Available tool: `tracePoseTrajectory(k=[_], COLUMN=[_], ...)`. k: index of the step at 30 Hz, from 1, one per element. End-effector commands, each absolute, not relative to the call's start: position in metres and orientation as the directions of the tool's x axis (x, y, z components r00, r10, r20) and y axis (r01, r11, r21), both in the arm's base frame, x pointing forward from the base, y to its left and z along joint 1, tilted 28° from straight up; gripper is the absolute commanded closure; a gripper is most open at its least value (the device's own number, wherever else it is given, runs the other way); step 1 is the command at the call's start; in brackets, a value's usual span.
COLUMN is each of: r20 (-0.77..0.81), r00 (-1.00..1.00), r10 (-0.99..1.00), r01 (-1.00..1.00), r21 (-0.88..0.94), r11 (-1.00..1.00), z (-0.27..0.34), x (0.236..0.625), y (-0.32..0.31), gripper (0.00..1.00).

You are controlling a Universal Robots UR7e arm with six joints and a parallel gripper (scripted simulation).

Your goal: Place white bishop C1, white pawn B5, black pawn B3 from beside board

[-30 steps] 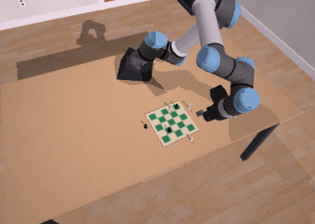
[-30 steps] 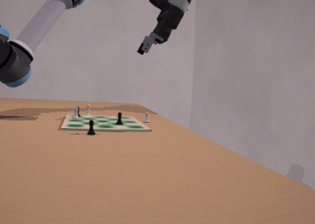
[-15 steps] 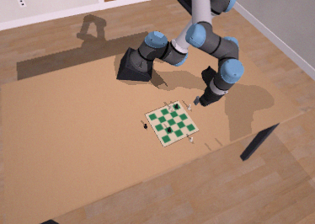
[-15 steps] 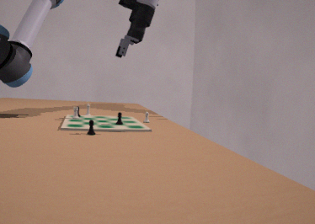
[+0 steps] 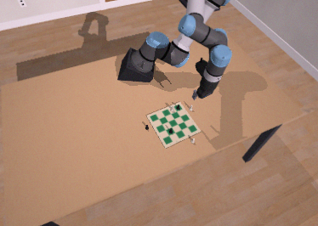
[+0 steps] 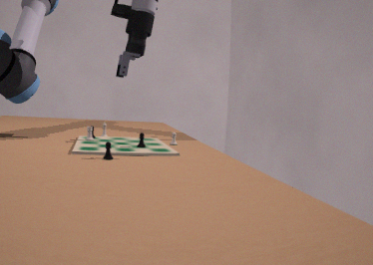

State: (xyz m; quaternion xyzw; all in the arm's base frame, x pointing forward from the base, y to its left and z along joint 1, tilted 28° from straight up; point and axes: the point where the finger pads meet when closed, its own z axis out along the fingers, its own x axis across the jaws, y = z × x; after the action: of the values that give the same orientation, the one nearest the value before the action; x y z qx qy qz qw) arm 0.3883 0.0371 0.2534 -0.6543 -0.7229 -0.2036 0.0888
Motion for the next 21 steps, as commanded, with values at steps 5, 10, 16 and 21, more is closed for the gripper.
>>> tracePoseTrajectory(k=[5,10,16,21], r20=[0.382,0.380,0.377,0.376], r00=[-0.145,-0.148,-0.153,-0.154], r10=[0.913,0.913,0.914,0.914], r01=[0.967,0.964,0.960,0.958], r21=[0.249,0.261,0.277,0.282], r11=[0.049,0.048,0.046,0.046], z=[0.234,0.230,0.224,0.222], x=[0.367,0.363,0.358,0.356], y=[0.053,0.056,0.061,0.062], gripper=[0.00,0.00,0.00,0.00])
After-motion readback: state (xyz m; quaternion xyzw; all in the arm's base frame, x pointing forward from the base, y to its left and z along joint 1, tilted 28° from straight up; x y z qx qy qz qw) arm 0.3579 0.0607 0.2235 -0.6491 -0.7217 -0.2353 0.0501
